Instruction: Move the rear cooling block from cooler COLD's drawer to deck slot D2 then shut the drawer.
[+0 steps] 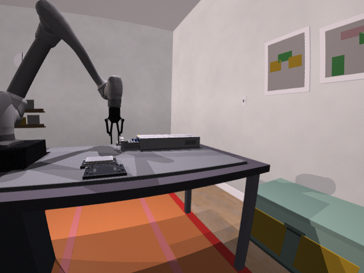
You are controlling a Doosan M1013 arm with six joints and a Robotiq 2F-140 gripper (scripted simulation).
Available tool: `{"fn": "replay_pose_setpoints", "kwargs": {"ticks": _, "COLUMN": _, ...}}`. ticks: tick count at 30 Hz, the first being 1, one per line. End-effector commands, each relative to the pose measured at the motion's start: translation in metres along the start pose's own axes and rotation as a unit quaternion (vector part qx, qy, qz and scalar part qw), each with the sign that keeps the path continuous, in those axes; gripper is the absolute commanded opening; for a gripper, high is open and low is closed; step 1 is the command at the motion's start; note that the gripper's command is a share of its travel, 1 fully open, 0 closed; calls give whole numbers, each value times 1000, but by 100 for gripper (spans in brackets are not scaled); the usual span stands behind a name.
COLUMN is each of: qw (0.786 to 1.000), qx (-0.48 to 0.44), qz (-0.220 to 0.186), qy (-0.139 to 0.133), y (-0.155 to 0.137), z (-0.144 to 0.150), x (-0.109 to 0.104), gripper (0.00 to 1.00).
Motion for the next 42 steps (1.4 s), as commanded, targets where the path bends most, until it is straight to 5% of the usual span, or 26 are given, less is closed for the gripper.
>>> {"fn": "replay_pose_setpoints", "kwargs": {"ticks": 1, "qw": 1000, "qx": 0, "qz": 0, "qy": 0, "y": -1, "z": -3, "x": -1, "gripper": 34}}
{"fn": "replay_pose_setpoints", "kwargs": {"ticks": 42, "qw": 1000, "qx": 0, "qz": 0, "qy": 0, "y": -13, "z": -49, "x": -1, "gripper": 34}}
Point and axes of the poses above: the point where the finger pads meet when closed, its own x axis out along the fingers, its own z axis across the jaws, y = z × x, the point moved 8 cm from there along -x, back along the fingers, and after that the axes turned 15 degrees about x, right-handed, at the moved point
